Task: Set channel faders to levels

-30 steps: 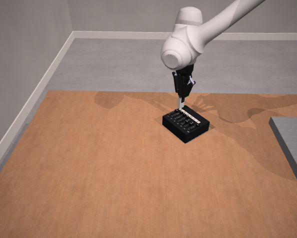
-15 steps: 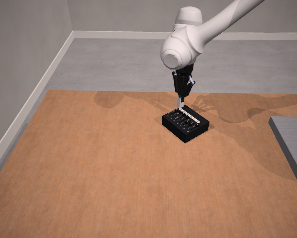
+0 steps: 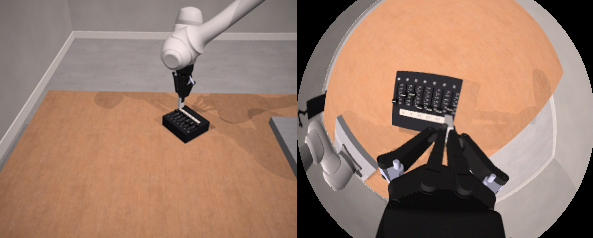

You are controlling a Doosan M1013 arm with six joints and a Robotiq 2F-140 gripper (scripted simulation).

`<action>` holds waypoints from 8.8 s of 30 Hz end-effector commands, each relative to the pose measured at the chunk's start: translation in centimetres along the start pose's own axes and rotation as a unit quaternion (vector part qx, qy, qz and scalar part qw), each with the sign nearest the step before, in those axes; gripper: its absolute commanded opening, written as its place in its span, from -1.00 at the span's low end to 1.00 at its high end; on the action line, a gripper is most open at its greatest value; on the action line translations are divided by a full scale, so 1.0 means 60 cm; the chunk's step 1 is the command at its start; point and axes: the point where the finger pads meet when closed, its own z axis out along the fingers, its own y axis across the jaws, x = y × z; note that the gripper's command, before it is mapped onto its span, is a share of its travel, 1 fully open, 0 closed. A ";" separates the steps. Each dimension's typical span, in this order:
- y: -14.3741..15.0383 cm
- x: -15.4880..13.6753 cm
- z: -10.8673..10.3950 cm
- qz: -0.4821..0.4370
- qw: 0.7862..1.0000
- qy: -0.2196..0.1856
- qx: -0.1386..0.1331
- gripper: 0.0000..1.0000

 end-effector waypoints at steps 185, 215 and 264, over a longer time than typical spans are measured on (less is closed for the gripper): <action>0.000 0.023 -0.047 0.000 1.000 0.000 0.000 -1.00; -0.007 0.026 -0.047 0.177 0.984 0.000 0.000 -1.00; -0.065 0.056 -0.045 0.987 0.159 -0.002 0.020 -1.00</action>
